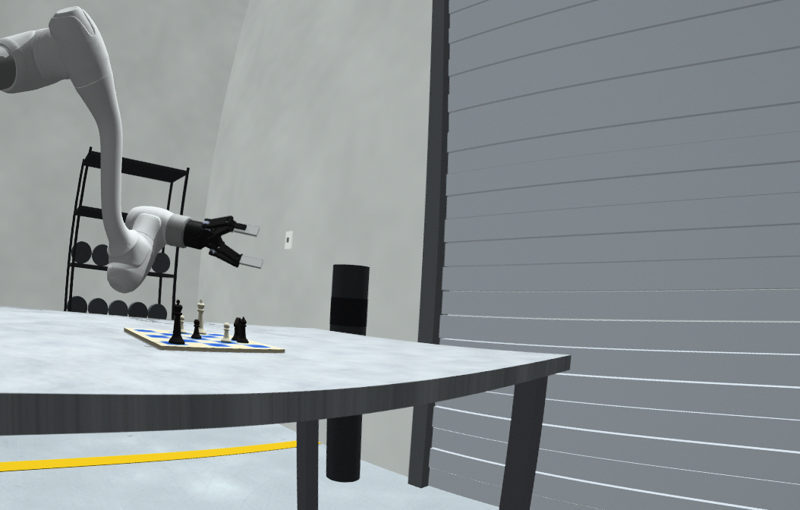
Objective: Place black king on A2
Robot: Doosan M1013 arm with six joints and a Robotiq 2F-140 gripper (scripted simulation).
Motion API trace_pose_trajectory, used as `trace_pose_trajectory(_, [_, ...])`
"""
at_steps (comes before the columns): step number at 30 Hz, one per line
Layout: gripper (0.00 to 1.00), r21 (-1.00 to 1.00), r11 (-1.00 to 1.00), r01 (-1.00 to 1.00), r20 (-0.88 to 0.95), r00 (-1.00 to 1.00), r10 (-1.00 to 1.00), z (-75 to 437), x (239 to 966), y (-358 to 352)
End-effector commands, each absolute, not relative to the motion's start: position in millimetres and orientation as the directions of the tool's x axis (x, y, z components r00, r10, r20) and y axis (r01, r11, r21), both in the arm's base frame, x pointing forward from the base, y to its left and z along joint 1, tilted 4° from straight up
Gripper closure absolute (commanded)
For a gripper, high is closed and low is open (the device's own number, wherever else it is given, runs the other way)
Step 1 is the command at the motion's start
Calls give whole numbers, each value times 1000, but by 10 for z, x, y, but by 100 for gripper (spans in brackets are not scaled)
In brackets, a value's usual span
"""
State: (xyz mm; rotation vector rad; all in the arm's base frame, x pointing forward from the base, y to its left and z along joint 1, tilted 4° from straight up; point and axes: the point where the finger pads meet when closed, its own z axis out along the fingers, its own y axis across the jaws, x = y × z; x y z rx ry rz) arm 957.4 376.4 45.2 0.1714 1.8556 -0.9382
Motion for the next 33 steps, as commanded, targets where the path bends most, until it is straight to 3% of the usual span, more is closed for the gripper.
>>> trace_pose_trajectory(1, [0,-525,688,500,-829,-483,-282,454,9574,3764])
trace_pose_trajectory(20, [0,-528,690,495,-825,-492,-279,447,9568,3748])
trace_pose_trajectory(33, [0,-589,765,261,-568,-807,-163,155,9255,3132])
